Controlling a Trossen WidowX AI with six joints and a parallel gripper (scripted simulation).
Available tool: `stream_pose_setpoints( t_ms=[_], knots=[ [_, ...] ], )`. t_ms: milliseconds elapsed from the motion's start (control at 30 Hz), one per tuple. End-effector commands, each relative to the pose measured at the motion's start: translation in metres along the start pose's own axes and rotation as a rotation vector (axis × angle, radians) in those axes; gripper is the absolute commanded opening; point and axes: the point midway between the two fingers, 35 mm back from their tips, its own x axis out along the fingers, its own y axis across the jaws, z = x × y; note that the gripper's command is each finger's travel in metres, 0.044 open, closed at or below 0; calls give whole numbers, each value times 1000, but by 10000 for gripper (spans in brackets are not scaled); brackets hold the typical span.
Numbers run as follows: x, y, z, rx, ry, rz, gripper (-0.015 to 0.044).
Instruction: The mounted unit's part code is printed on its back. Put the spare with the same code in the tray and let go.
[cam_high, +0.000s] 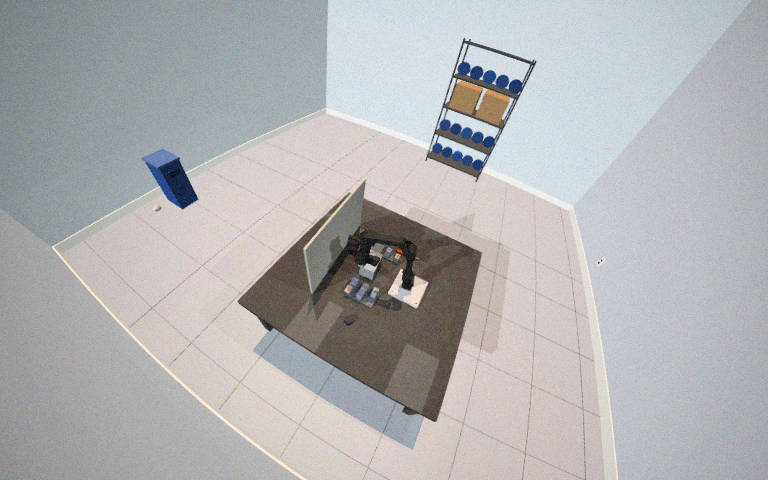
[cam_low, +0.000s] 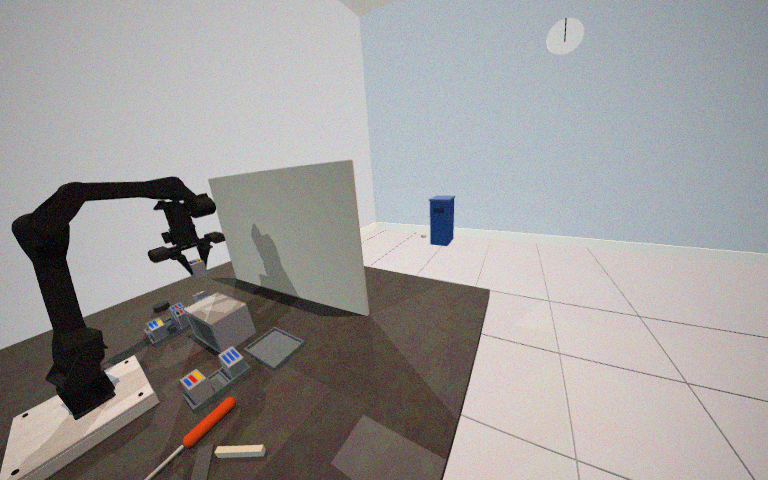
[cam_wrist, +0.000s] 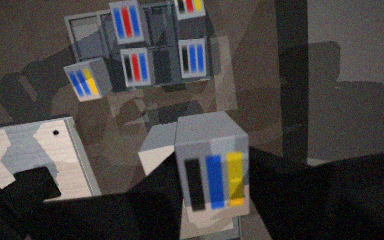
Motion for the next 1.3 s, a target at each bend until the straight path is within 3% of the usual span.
stream_pose_setpoints(
  t_ms=[0, 1267],
  knots=[
    [1, -11, -19, 13, 8, 3, 0],
    [2, -42, -231, -38, 29, 11, 0]
  ],
)
